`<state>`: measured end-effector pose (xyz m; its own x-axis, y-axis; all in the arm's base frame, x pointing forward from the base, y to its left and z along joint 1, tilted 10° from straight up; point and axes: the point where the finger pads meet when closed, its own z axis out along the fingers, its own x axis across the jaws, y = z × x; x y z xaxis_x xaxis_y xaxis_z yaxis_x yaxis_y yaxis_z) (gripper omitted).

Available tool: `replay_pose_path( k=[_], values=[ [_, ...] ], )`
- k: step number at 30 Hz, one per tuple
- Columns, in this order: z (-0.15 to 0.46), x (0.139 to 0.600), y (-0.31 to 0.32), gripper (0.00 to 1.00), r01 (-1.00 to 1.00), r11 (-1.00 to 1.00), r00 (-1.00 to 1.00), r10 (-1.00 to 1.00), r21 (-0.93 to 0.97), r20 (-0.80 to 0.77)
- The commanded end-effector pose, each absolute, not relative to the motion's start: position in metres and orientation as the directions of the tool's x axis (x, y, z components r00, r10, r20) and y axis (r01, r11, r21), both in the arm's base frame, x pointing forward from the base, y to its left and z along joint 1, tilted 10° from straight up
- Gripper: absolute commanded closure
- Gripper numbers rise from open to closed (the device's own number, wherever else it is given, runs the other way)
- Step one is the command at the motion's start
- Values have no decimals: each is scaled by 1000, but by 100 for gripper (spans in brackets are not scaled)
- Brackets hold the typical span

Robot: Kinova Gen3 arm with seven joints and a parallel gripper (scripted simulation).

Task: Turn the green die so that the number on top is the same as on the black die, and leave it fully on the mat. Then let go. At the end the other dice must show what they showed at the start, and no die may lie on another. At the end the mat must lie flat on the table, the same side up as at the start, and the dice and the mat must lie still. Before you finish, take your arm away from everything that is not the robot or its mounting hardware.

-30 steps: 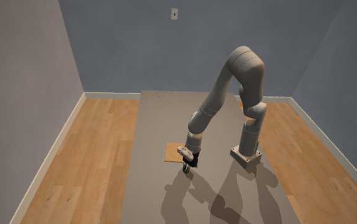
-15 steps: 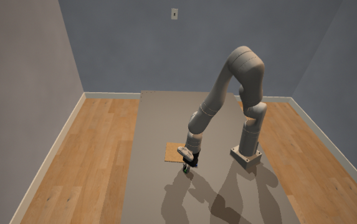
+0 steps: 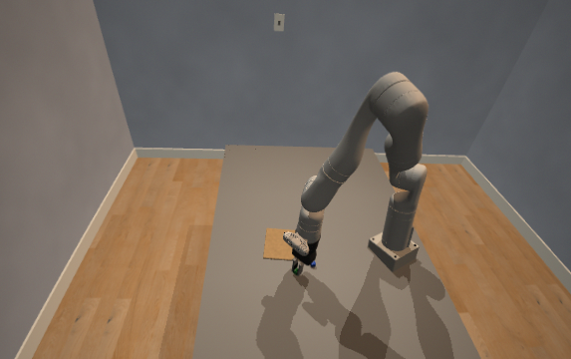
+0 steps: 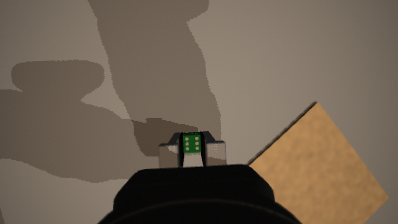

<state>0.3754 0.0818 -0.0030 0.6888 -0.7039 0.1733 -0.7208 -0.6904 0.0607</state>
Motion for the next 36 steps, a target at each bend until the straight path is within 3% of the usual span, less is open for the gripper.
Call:
replay_pose_path(
  k=[1, 18, 36],
  values=[
    [10, 373, 88, 66, -715, -696, 695, -699, 59, 168],
    [80, 367, 100, 66, -715, -696, 695, -699, 59, 168],
    [85, 367, 100, 66, -716, -696, 694, -700, 58, 168]
  ],
)
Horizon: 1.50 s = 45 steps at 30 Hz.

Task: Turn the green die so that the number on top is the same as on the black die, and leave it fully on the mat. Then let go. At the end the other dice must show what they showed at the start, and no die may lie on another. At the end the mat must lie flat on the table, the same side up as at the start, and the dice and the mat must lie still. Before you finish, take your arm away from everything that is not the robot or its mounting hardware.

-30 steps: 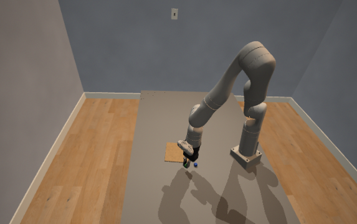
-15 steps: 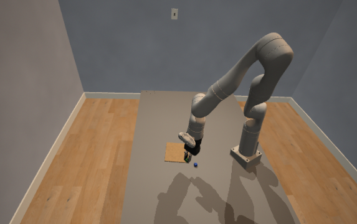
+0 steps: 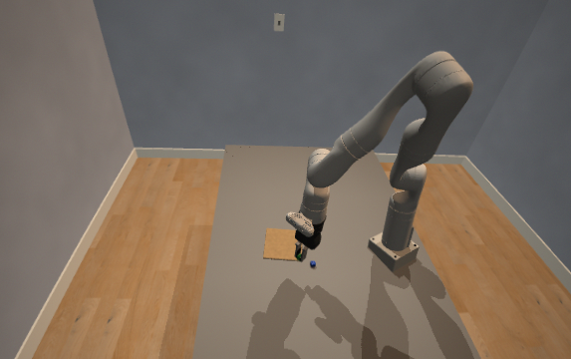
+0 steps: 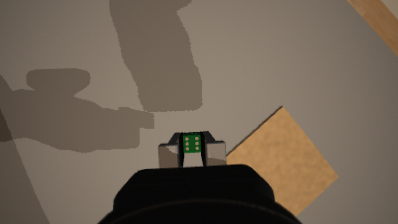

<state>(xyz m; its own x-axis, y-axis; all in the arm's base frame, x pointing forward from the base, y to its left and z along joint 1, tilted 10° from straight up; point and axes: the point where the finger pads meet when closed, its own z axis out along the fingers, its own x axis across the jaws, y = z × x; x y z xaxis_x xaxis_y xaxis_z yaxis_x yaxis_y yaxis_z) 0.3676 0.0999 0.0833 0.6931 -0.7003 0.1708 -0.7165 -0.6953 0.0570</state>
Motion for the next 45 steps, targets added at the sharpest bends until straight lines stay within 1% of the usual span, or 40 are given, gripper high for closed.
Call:
replay_pose_path(
  k=[1, 14, 20, 26, 28, 35, 43, 45],
  values=[
    [85, 367, 100, 66, -717, -695, 693, -701, 58, 168],
    [85, 369, 97, 66, -758, -650, 649, -742, 53, 170],
    [85, 371, 91, 66, -812, -582, 580, -796, 44, 172],
    [85, 374, 83, 66, -882, -470, 468, -866, 30, 175],
    [85, 374, 83, 66, -882, -470, 468, -866, 30, 175],
    [86, 378, 70, 66, -961, -276, 273, -946, 6, 177],
    [87, 383, 52, 66, -999, 24, -30, -985, -34, 172],
    [87, 383, 52, 66, -999, 24, -30, -985, -34, 172]
  ],
)
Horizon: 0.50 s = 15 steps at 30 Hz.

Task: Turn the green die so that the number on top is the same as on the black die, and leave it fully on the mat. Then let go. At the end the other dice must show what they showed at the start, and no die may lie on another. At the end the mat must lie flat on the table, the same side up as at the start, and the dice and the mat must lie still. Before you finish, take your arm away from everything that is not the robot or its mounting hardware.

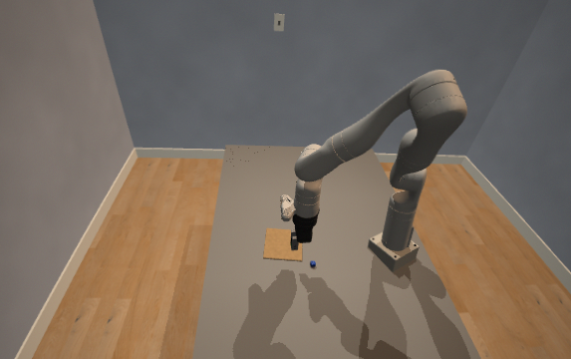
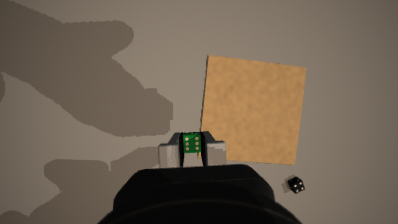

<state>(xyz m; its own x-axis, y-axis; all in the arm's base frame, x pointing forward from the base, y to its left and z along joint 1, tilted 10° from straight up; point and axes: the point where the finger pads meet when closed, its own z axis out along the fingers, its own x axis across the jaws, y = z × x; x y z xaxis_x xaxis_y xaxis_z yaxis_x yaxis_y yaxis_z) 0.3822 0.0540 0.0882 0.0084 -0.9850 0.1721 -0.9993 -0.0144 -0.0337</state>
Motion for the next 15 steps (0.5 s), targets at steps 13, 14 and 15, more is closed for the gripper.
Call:
replay_pose_path(
  k=[13, 14, 15],
  values=[
    [91, 389, 19, 66, -814, 570, -581, -804, -112, 129],
    [91, 389, 17, 66, -785, 608, -619, -776, -118, 123],
    [92, 390, 15, 66, -755, 644, -655, -746, -123, 117]
  ],
)
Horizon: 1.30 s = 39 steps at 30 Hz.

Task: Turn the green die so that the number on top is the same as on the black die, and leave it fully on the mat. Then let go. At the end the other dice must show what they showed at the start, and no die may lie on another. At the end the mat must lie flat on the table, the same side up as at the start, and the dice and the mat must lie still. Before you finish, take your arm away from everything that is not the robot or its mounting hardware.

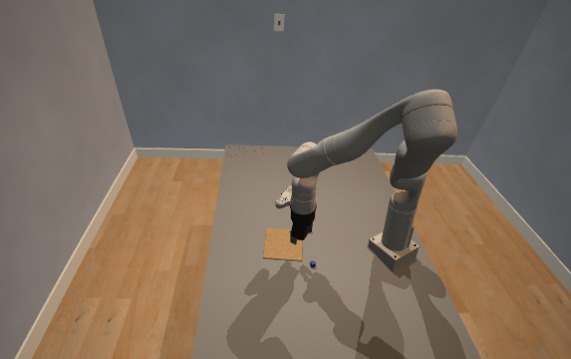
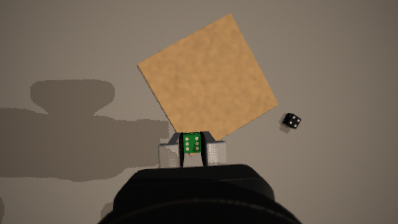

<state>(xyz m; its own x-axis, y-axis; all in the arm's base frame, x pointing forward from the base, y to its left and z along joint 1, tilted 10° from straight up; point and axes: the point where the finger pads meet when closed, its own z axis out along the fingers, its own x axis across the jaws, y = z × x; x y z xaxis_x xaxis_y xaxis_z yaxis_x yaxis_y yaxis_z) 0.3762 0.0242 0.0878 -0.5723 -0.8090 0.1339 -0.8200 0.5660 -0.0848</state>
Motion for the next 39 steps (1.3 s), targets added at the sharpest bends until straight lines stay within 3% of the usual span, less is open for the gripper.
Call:
replay_pose_path(
  k=[1, 17, 33, 39],
  values=[
    [92, 390, 15, 66, -755, 644, -655, -746, -123, 117],
    [98, 394, -11, 66, -179, 970, -983, -182, -166, -1],
    [102, 398, -22, 66, 296, 945, -954, 284, -138, -99],
    [103, 400, -24, 66, 389, 913, -919, 376, -125, -117]
  ],
)
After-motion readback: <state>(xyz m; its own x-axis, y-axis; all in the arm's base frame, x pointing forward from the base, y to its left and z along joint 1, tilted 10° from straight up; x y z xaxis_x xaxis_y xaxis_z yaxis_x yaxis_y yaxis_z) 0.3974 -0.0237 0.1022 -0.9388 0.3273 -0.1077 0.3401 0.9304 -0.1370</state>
